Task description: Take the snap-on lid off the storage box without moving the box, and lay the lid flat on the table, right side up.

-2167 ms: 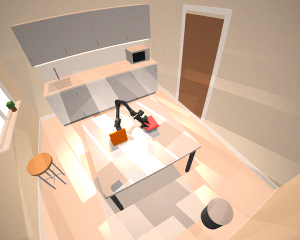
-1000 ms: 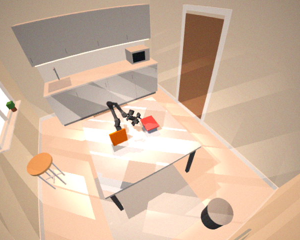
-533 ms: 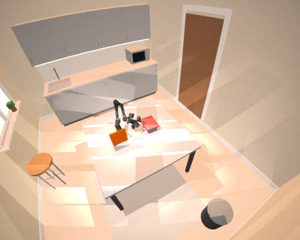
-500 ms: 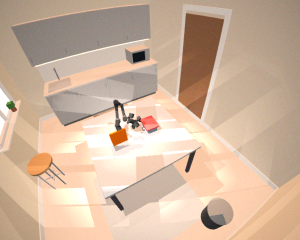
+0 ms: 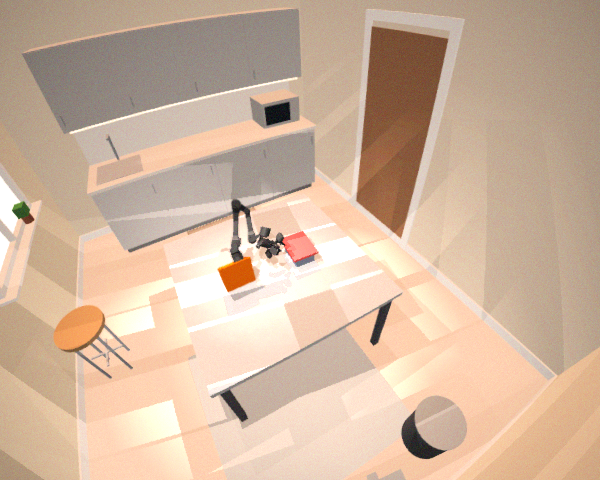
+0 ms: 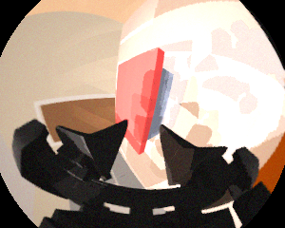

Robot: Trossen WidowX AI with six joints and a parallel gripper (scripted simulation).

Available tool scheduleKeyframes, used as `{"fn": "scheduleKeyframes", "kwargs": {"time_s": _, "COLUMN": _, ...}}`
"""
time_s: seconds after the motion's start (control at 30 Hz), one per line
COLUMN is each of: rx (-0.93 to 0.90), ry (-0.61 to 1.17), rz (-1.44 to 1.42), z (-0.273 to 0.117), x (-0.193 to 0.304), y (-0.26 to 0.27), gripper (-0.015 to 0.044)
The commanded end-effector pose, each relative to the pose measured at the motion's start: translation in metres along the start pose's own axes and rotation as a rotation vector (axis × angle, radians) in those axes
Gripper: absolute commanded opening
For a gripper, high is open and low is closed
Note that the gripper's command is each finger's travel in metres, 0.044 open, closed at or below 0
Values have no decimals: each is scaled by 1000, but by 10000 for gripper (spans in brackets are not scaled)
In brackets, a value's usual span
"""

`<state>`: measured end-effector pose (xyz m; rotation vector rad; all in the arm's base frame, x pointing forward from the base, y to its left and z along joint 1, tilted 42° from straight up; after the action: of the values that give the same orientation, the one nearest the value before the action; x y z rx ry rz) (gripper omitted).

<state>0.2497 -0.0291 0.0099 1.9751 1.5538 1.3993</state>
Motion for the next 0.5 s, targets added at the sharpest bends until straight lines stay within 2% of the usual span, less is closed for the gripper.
{"fn": "scheduleKeyframes", "kwargs": {"time_s": 0.0, "rx": 2, "ry": -3, "rz": 5, "z": 8, "x": -1, "y": 0, "gripper": 235}}
{"fn": "scheduleKeyframes", "kwargs": {"time_s": 0.47, "rx": 0, "ry": -2, "rz": 5, "z": 30, "x": -1, "y": 0, "gripper": 235}}
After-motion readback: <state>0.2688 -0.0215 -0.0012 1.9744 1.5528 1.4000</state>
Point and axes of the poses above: the point midway between the two fingers, 35 mm back from their tips, its own z axis out along the fingers, its own y axis across the jaws, x = y × z, the point moved 6 cm from there along -z, back along the fingers, and after that the axes turned 14 degrees about -z, right-handed, at the moved point
